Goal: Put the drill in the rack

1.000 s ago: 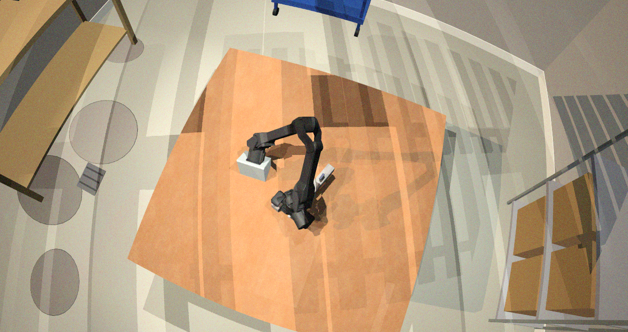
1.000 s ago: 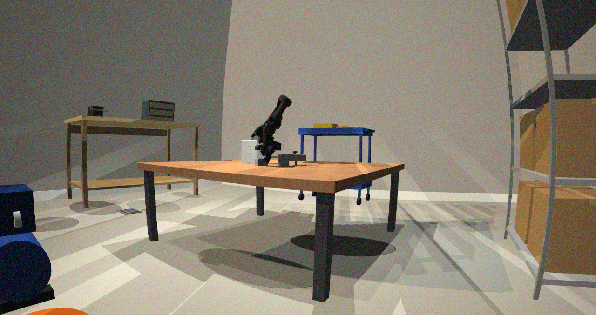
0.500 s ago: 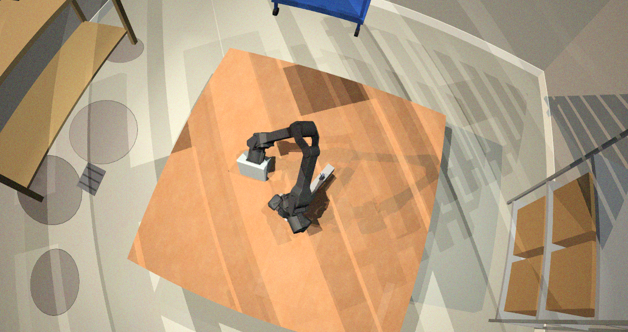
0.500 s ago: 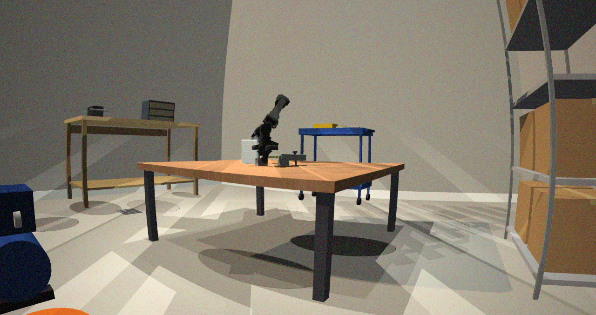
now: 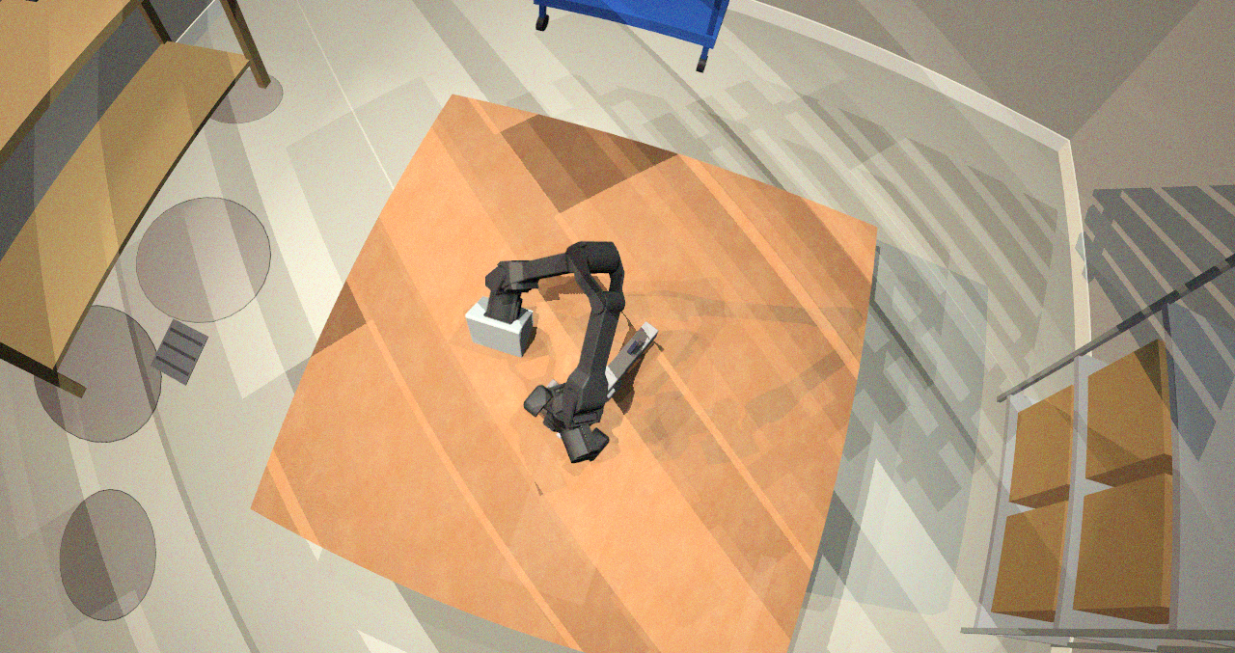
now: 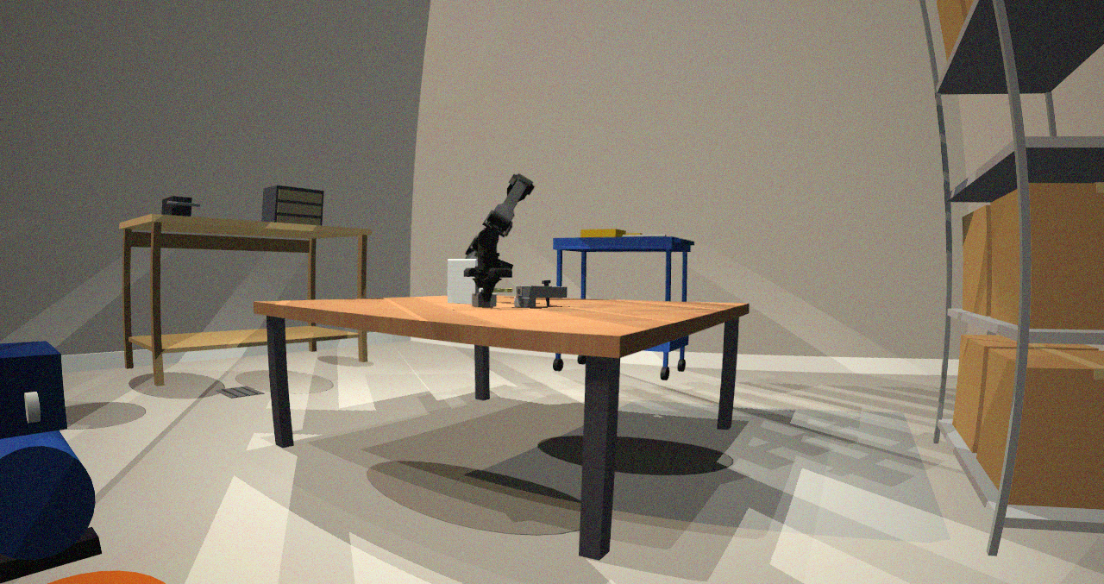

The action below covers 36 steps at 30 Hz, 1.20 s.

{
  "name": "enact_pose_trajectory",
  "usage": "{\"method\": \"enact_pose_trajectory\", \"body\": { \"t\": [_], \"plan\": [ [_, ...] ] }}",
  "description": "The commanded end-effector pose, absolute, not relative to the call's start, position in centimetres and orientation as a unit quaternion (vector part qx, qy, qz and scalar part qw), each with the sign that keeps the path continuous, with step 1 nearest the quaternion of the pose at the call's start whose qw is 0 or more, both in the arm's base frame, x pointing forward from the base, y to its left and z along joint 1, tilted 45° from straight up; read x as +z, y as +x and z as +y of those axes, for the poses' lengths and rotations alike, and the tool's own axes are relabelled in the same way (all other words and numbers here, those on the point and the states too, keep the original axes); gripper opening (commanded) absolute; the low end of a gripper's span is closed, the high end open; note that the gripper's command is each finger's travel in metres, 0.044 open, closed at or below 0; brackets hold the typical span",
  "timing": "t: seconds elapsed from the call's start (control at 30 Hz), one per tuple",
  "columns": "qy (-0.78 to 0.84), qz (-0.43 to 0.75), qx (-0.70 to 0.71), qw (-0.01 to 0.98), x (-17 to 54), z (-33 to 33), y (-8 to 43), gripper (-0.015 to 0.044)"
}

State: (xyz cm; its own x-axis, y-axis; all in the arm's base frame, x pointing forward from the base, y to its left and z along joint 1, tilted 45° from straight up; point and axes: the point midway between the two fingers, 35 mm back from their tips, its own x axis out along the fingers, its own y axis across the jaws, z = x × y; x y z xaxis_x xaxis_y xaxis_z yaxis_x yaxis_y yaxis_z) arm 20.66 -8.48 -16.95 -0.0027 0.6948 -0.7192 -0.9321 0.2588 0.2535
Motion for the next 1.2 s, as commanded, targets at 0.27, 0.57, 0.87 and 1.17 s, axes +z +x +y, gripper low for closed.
{"method": "enact_pose_trajectory", "body": {
  "t": [0.27,0.57,0.87,1.17],
  "plan": [
    [-0.155,0.393,0.59,0.688,-16.4,-8.9,20.6,0.0],
    [-0.155,0.393,0.59,0.688,-16.1,-9.1,20.6,0.0],
    [-0.155,0.393,0.59,0.688,-15.8,-9.2,20.6,0.0],
    [-0.155,0.393,0.59,0.688,-15.5,-9.4,20.5,0.0]
  ]
}}
